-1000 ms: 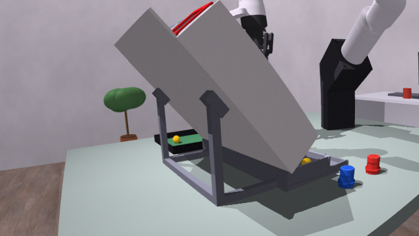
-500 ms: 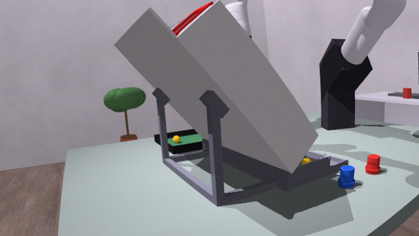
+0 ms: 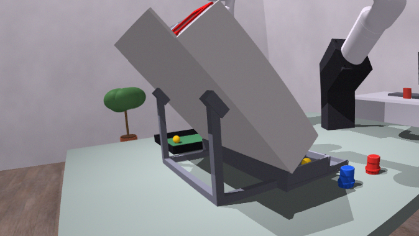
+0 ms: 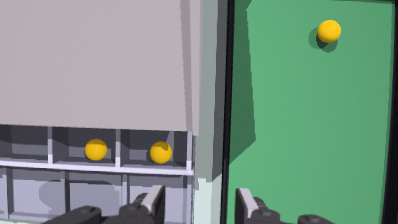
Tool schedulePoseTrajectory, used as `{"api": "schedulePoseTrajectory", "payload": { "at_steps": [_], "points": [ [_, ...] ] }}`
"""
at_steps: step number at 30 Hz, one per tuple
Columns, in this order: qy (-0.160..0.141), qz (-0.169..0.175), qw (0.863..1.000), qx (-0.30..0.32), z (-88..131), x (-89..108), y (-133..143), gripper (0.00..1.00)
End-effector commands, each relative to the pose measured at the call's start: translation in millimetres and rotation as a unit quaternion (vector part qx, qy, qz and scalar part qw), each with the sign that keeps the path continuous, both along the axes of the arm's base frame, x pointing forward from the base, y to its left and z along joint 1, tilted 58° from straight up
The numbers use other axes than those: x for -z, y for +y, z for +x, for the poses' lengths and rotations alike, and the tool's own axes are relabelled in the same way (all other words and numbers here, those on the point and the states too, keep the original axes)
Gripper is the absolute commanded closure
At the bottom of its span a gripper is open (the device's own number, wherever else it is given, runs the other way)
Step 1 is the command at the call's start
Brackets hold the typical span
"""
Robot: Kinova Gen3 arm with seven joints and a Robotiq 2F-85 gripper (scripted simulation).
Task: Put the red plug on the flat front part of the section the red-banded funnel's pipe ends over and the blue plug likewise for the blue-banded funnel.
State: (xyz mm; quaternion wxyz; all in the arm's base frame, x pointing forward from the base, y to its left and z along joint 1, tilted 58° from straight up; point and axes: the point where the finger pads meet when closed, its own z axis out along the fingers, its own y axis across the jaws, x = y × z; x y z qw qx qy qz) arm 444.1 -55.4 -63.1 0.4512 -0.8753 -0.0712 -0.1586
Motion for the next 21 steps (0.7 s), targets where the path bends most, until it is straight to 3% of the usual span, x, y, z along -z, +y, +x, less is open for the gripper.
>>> {"api": "schedulePoseTrajectory", "payload": {
  "at_steps": [1,5,9,10,16,21],
  "points": [
    [0.003,0.003,1.0,-0.004,61,25.7,-22,0.5],
    [0.003,0.003,1.0,-0.004,91,38.3,-32,0.5],
    [0.003,0.003,1.0,-0.004,91,38.3,-32,0.5],
    [-0.006,-0.005,1.0,0.007,133,53.5,-46,0.5],
    [-0.006,-0.005,1.0,0.007,173,72.0,-60,0.5],
    [-0.006,-0.005,1.0,0.007,176,73.8,-61,0.5]
  ]
}}
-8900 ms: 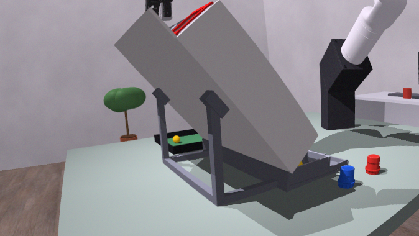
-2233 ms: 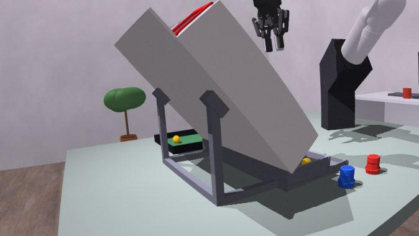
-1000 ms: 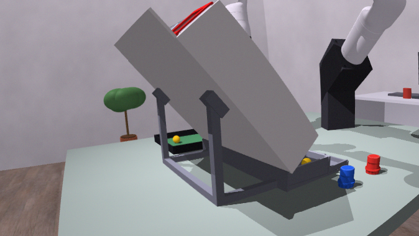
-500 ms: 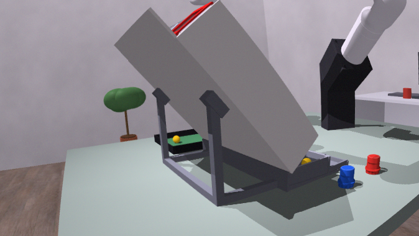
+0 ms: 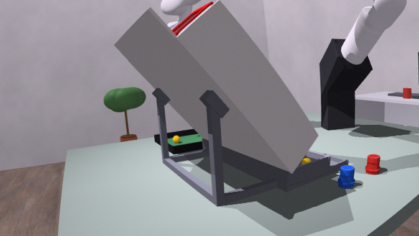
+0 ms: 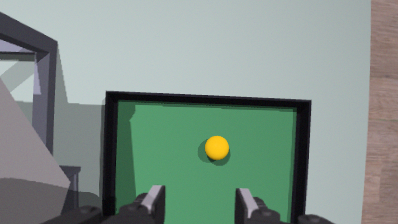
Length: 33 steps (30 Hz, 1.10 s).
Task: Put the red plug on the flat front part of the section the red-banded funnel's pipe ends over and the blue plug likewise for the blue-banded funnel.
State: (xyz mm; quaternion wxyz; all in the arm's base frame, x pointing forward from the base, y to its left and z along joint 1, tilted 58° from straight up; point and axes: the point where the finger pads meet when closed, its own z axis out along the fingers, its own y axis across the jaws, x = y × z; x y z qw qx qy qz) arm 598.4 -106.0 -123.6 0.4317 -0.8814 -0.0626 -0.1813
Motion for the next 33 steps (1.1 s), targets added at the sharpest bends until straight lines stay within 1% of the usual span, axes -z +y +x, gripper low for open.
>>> {"api": "schedulePoseTrajectory", "payload": {
  "at_steps": [1,5,6,22,23,25,28,33],
  "points": [
    [0.011,0.011,1.0,-0.014,22,13.3,-10,0.5],
    [0.011,0.011,1.0,-0.014,22,13.3,-10,0.5],
    [0.0,0.001,1.0,0.0,22,13.2,-10,0.5],
    [0.0,0.001,1.0,0.0,22,13.2,-10,0.5],
    [0.0,0.001,1.0,0.0,38,50.1,47,0.5],
    [0.0,0.001,1.0,0.0,39,52.8,51,0.5],
    [0.0,0.001,1.0,0.0,48,71.3,80,0.5],
    [0.0,0.001,1.0,0.0,48,71.3,80,0.5]
  ]
}}
